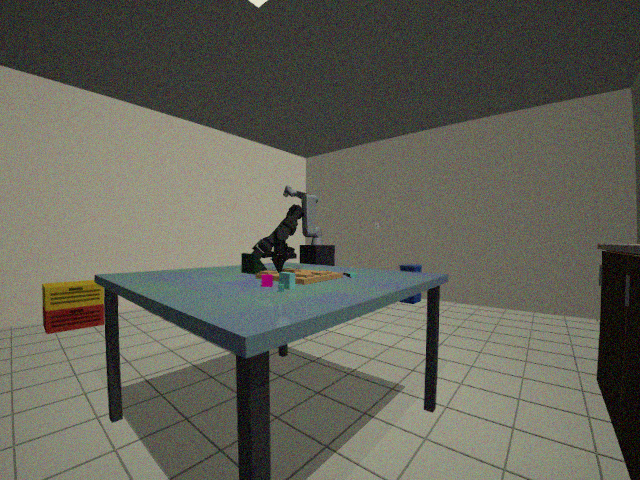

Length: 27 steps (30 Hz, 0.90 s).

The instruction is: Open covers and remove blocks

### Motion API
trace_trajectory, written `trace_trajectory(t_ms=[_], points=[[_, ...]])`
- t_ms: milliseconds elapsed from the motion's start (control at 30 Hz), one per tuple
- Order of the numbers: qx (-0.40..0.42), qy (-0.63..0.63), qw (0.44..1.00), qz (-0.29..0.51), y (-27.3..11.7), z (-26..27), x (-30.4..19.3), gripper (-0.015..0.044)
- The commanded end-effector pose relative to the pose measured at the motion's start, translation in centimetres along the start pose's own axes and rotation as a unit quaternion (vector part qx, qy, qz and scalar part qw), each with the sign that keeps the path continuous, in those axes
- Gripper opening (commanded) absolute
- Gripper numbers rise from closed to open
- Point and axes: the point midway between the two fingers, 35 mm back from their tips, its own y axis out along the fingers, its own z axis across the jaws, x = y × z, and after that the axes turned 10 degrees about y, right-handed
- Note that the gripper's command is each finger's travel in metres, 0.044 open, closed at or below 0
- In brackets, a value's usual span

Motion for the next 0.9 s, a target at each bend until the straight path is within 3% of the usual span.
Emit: trace_trajectory(t_ms=[0,733,867], points=[[0.003,0.006,1.0,-0.001,0.2,0.1,0.1,0.0],[0.003,0.006,1.0,-0.001,-1.3,0.1,-0.2,0.0],[0.004,0.008,1.0,-0.002,-1.9,0.1,-0.2,0.0105]])
